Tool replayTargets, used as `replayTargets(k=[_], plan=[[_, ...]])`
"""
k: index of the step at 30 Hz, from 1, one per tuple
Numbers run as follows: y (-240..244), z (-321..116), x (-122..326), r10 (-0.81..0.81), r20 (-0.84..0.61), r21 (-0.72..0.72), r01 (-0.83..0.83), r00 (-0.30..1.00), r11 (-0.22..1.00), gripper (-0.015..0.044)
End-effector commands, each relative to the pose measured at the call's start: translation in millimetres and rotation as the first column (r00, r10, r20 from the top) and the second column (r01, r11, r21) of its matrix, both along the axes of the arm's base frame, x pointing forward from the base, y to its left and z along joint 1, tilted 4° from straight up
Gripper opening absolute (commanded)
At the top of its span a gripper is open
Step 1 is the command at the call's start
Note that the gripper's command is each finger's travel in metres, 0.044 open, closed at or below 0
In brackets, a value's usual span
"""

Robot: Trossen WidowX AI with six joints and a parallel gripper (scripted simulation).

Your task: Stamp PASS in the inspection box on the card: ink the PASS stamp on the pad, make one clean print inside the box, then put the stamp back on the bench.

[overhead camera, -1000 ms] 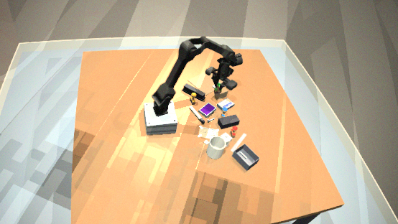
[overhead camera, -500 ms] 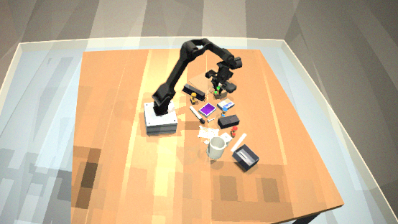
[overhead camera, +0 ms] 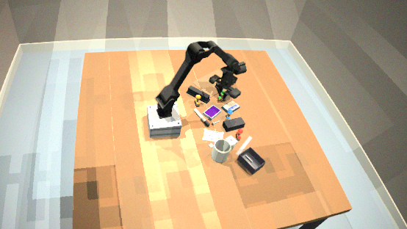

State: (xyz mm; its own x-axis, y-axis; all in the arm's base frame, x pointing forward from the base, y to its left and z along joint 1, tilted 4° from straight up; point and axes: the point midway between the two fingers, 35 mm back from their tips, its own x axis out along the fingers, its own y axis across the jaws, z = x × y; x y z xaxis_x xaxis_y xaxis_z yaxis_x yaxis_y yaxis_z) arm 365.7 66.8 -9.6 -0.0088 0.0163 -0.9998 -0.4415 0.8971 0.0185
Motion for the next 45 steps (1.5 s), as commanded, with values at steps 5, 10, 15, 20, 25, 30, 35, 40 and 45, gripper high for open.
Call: replayTargets(k=[5,10,15,20,25,30,35,40,45], plan=[[0.1,-16.0,-3.2,-0.005,-0.011,0.000,0.005,1.000,1.000,0.0000],[0.1,-21.5,-4.0,-0.005,-0.011,0.000,0.005,1.000,1.000,0.0000],[-0.1,-18.1,-2.8,0.000,-0.005,-0.001,0.000,1.000,1.000,0.0053],[-0.1,-18.1,-2.8,0.000,-0.005,-0.001,0.000,1.000,1.000,0.0184],[-0.1,-18.1,-2.8,0.000,-0.005,-0.001,0.000,1.000,1.000,0.0256],[0.1,39.1,4.2,-0.002,-0.007,0.000,0.002,1.000,1.000,0.0256],[-1.6,98.7,0.0,-0.005,-0.011,0.000,0.005,1.000,1.000,0.0256],[-1.6,98.7,0.0,-0.005,-0.011,0.000,0.005,1.000,1.000,0.0256],[-1.6,98.7,0.0,-0.005,-0.011,0.000,0.005,1.000,1.000,0.0256]])
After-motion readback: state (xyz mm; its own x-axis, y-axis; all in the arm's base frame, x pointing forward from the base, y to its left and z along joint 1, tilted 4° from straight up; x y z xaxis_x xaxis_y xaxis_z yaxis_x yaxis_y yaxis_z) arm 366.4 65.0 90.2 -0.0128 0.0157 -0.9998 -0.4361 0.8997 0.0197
